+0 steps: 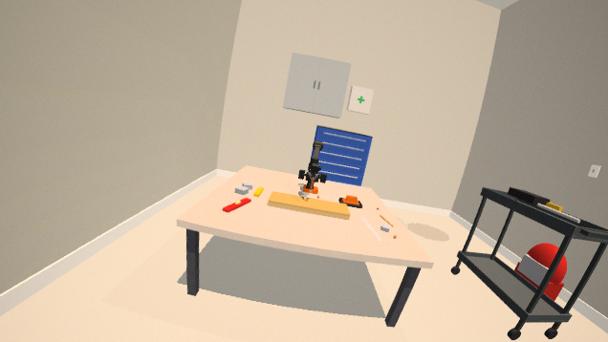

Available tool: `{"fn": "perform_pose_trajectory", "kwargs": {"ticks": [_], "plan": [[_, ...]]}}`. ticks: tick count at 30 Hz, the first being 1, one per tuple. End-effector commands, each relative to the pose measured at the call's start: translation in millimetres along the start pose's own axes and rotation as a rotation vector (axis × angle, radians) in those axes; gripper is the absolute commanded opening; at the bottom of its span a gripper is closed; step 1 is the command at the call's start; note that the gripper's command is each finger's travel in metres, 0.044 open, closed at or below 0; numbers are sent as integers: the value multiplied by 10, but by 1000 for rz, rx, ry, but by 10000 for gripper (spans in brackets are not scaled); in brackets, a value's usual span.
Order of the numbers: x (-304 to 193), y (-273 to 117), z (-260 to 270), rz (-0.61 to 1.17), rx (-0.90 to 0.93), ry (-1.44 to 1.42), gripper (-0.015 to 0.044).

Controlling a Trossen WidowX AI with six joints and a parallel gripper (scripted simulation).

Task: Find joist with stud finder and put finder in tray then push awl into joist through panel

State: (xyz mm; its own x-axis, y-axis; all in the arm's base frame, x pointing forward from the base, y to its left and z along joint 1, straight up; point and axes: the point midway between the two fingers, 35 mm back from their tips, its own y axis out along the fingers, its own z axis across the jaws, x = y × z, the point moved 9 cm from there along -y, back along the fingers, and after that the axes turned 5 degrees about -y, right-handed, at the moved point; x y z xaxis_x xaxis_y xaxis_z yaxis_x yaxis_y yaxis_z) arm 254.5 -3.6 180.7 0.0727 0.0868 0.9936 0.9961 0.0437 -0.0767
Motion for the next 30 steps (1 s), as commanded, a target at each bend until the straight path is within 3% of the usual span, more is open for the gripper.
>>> {"fn": "perform_pose_trajectory", "kwargs": {"ticks": [1, 30], "plan": [[-20, 2, 0, -2, -3, -5, 0], [-158, 9, 12, -2, -3, -5, 0]]}}
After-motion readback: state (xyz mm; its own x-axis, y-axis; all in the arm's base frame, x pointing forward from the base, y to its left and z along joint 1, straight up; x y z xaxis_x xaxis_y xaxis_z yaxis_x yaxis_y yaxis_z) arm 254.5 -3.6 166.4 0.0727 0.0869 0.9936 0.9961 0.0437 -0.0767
